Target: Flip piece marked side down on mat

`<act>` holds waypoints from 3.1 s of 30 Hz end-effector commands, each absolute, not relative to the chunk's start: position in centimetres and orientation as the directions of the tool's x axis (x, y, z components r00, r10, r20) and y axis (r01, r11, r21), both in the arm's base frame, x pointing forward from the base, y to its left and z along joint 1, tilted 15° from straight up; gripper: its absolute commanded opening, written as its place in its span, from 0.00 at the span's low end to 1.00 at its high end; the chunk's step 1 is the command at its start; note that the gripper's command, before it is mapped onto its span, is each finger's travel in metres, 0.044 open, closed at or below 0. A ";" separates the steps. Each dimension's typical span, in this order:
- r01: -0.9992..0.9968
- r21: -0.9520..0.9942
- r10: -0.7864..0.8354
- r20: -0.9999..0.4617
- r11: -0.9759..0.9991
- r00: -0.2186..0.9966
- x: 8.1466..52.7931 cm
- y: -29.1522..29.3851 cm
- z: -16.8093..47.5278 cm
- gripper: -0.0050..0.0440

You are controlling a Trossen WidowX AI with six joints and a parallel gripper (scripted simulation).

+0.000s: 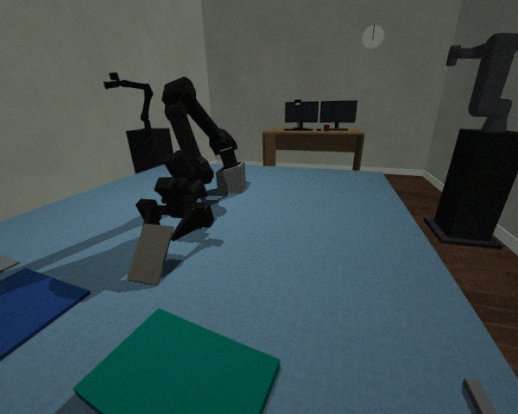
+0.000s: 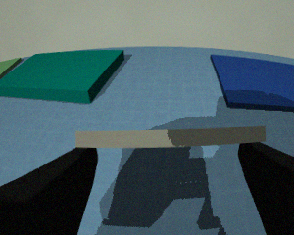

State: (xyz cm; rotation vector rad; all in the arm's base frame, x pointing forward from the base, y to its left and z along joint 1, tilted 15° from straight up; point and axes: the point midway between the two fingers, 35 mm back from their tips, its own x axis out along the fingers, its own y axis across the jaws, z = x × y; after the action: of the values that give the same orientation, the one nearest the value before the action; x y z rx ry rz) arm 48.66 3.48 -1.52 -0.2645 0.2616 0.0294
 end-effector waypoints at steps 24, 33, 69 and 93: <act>-0.060 -0.259 -0.014 -0.276 0.964 0.961 47.8 2.9 -3.4 0.10; -0.057 -0.257 -0.015 -0.270 0.965 0.963 47.9 2.8 -3.6 0.10; -0.048 -0.258 -0.024 -0.271 0.965 0.962 47.7 2.2 -5.8 0.10; -0.047 -0.254 -0.024 -0.271 0.966 0.962 47.6 2.2 -5.8 1.00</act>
State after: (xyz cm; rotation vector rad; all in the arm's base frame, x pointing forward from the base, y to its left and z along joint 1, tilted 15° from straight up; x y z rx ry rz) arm 47.63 2.17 -5.88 -0.2619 0.2756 0.0104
